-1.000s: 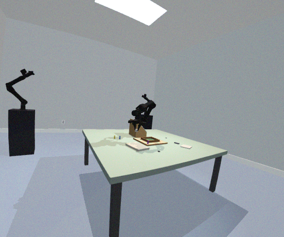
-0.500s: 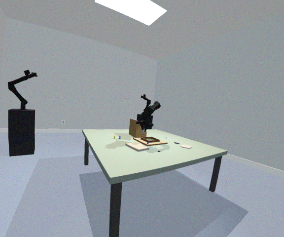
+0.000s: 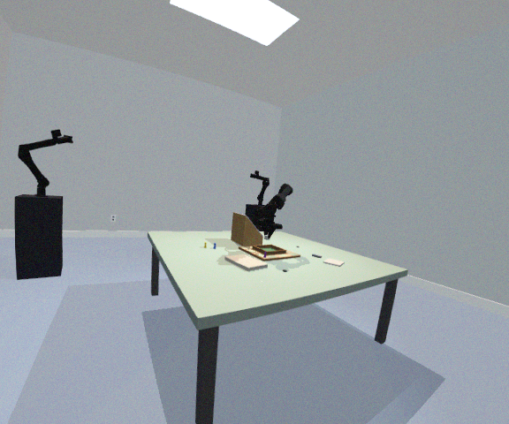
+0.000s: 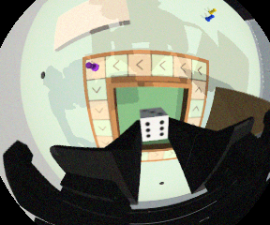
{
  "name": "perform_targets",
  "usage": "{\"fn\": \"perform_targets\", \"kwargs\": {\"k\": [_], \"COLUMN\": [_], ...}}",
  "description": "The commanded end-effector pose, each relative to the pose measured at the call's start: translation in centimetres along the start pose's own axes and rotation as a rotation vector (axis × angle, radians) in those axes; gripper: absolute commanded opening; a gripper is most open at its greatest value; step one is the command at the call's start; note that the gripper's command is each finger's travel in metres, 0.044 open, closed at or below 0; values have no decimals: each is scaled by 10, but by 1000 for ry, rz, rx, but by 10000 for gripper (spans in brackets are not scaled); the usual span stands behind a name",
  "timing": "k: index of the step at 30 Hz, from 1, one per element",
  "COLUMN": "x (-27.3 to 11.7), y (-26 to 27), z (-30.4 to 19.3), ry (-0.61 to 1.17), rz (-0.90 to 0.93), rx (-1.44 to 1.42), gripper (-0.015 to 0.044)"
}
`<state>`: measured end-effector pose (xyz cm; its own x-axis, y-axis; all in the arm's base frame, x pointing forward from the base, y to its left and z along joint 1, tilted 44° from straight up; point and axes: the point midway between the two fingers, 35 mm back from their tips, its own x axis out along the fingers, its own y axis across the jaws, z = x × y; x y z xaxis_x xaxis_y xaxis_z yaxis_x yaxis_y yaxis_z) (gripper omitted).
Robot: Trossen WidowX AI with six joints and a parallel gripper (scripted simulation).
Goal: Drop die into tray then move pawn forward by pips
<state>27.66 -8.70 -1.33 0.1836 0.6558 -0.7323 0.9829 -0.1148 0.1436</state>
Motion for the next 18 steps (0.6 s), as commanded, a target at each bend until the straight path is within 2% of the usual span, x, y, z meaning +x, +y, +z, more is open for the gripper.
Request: {"fn": "perform_targets", "kwargs": {"k": [1, 10, 18], "x": [5, 12, 21], "y": [-4, -11, -18], "z": [-18, -36, -33], "ry": [9, -1, -241], "rz": [2, -12, -115], "rx": [68, 143, 148], "gripper": [0, 0, 0]}}
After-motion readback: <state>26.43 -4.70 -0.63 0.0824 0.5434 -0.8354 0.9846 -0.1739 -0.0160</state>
